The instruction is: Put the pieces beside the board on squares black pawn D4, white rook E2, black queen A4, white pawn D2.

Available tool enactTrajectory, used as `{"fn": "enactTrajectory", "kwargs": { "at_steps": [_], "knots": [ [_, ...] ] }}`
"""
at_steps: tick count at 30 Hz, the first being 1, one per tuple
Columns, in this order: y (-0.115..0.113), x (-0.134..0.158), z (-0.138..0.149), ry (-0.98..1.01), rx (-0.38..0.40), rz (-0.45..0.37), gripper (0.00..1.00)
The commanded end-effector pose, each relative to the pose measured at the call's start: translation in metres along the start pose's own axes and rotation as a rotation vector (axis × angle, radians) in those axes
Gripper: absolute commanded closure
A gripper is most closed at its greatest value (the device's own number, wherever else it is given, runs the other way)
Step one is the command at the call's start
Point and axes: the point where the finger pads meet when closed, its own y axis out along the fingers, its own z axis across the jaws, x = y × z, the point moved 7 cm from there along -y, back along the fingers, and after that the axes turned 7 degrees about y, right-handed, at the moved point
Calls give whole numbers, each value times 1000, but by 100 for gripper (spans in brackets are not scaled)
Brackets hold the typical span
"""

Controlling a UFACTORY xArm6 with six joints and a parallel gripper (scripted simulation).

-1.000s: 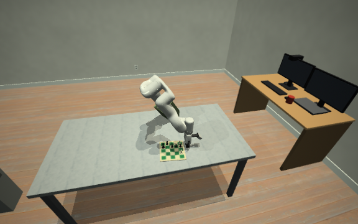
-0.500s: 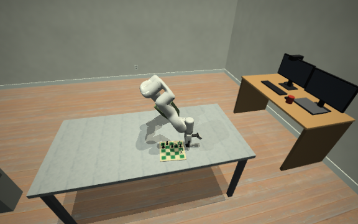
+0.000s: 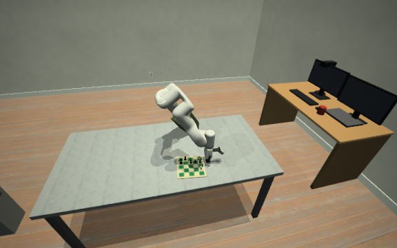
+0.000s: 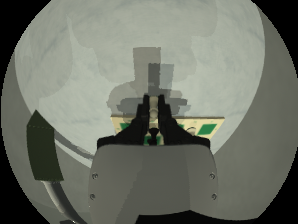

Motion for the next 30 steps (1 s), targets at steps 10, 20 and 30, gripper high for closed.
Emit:
{"fn": "enactTrajectory", "kwargs": {
  "at_steps": [10,20,30],
  "knots": [
    [0,0,0,0,1,0,100],
    [-15,0,0,0,1,0,100],
    [-79,0,0,0,1,0,100]
  ]
}}
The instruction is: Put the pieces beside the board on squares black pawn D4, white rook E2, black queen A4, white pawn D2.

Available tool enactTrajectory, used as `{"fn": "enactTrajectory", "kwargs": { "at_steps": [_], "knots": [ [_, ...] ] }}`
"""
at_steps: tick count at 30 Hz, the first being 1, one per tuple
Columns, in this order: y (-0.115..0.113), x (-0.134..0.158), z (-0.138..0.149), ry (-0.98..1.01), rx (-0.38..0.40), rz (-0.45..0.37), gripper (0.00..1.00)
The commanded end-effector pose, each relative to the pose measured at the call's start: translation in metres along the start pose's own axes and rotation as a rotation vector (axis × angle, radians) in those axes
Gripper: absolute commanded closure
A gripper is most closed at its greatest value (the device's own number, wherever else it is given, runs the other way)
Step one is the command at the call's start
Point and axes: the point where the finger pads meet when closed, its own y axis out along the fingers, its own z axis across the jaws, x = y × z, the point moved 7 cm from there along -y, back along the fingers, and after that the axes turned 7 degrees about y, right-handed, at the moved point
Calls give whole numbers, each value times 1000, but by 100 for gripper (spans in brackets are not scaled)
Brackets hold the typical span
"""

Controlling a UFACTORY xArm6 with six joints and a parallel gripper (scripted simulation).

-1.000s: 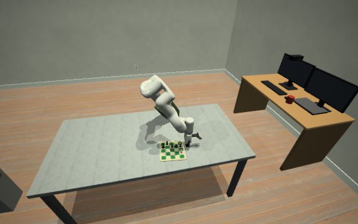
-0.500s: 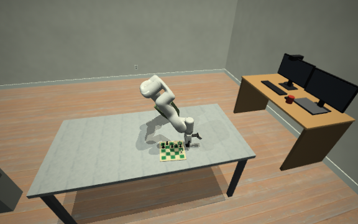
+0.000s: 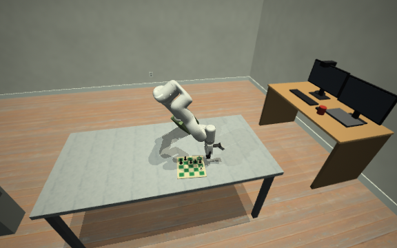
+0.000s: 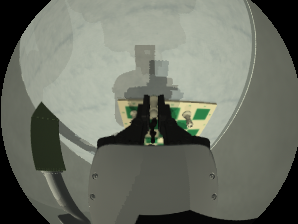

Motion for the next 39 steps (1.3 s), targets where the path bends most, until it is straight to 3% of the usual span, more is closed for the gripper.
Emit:
{"fn": "enactTrajectory", "kwargs": {
  "at_steps": [1,6,17,20,21,22,25,27,39],
  "knots": [
    [-40,0,1,0,1,1,100],
    [-55,0,1,0,1,1,100],
    [-56,1,2,1,1,1,100],
    [-58,34,37,13,-2,4,100],
    [-58,34,37,13,-2,4,100],
    [-59,54,55,20,-1,4,100],
    [-59,54,55,20,-1,4,100],
    [-61,87,80,30,2,2,100],
    [-62,95,85,32,3,2,100]
  ]
}}
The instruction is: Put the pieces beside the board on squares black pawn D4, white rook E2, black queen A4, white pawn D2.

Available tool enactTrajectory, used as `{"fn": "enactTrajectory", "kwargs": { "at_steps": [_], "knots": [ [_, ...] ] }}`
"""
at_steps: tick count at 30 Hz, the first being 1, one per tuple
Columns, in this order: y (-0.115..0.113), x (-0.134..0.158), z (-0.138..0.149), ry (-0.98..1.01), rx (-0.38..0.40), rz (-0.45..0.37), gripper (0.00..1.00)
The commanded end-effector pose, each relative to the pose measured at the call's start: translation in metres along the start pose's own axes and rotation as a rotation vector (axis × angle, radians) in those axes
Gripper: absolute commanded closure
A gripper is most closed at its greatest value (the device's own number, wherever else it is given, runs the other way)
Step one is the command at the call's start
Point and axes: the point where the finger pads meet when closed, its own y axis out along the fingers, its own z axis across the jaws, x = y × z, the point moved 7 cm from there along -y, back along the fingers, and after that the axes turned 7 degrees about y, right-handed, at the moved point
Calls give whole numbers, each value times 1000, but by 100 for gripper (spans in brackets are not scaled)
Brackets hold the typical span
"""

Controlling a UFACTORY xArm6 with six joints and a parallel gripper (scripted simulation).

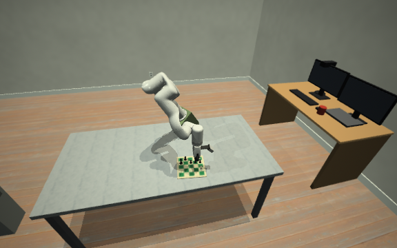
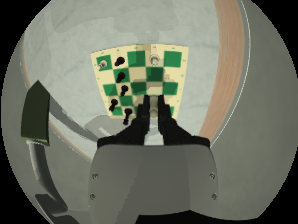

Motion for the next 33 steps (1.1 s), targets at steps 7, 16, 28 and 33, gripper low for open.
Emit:
{"fn": "enactTrajectory", "kwargs": {
  "at_steps": [7,16,28,33],
  "knots": [
    [0,1,2,1,1,2,100],
    [24,0,3,1,0,2,100],
    [71,0,3,1,0,2,100],
    [87,0,3,1,0,2,100]
  ]
}}
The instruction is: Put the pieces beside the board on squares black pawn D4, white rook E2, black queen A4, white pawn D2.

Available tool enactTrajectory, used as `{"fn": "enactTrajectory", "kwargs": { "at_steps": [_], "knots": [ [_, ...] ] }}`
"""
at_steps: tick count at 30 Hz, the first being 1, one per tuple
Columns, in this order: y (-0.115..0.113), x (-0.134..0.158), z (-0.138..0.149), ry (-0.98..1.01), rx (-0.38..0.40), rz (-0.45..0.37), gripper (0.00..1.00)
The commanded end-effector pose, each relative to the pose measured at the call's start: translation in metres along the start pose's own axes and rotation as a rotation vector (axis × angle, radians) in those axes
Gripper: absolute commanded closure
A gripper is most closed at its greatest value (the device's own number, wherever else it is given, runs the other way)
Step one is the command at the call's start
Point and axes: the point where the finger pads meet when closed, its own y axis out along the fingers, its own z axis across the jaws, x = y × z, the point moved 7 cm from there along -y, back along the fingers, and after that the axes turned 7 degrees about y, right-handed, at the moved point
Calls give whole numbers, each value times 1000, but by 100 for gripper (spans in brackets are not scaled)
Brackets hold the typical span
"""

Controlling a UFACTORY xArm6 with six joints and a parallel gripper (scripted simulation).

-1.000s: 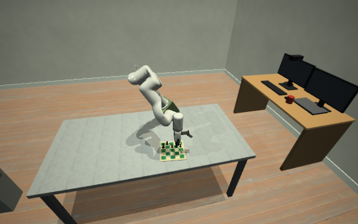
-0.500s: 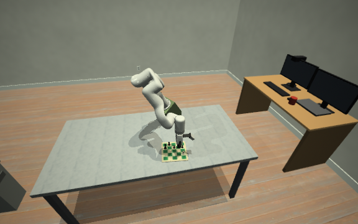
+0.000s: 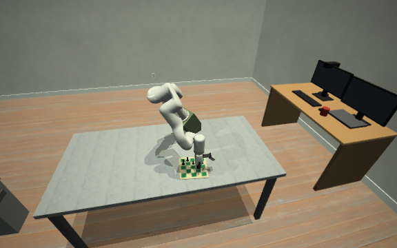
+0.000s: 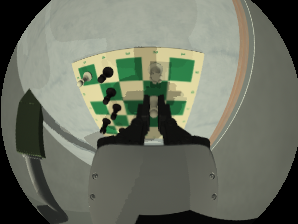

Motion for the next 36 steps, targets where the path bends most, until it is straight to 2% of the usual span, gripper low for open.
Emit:
{"fn": "enactTrajectory", "kwargs": {
  "at_steps": [1,36],
  "knots": [
    [16,-1,3,1,6,2,100],
    [21,-2,3,1,6,2,100]
  ]
}}
